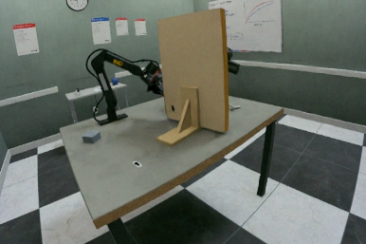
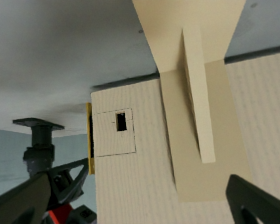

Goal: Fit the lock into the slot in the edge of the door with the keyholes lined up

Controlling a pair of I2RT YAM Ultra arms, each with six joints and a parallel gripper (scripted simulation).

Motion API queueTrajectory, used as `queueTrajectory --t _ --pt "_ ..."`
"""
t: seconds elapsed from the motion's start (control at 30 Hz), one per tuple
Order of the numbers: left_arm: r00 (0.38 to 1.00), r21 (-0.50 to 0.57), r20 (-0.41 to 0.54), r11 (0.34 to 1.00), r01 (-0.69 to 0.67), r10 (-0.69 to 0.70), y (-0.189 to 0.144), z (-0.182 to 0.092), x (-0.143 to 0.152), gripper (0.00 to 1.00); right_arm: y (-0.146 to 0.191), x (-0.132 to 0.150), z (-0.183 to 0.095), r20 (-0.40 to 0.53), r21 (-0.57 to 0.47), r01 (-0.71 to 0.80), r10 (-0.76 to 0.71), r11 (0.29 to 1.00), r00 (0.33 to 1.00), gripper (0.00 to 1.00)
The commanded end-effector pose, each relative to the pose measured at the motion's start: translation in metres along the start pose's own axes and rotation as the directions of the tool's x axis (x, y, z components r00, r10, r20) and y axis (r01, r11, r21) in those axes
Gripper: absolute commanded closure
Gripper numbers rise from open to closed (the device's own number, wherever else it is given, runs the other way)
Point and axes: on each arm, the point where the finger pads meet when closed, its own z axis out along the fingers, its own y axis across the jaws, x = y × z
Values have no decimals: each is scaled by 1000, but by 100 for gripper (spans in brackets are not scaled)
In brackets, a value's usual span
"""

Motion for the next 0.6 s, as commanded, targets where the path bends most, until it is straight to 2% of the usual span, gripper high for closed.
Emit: queueTrajectory --t 0.0,0.33,0.57 --pt "1000 -9 -7 1000 -10 10 2 0 7 0 0 -5 -11 23 -1 -15 15 1000 1000 100" --pt "1000 -9 -7 1000 -10 10 2 0 7 0 -2 8 -20 8 1 2 -2 1000 1000 100" --pt "1000 -9 -7 1000 -10 10 2 0 7 0 -2 8 -20 9 1 1 -1 1000 1000 100"
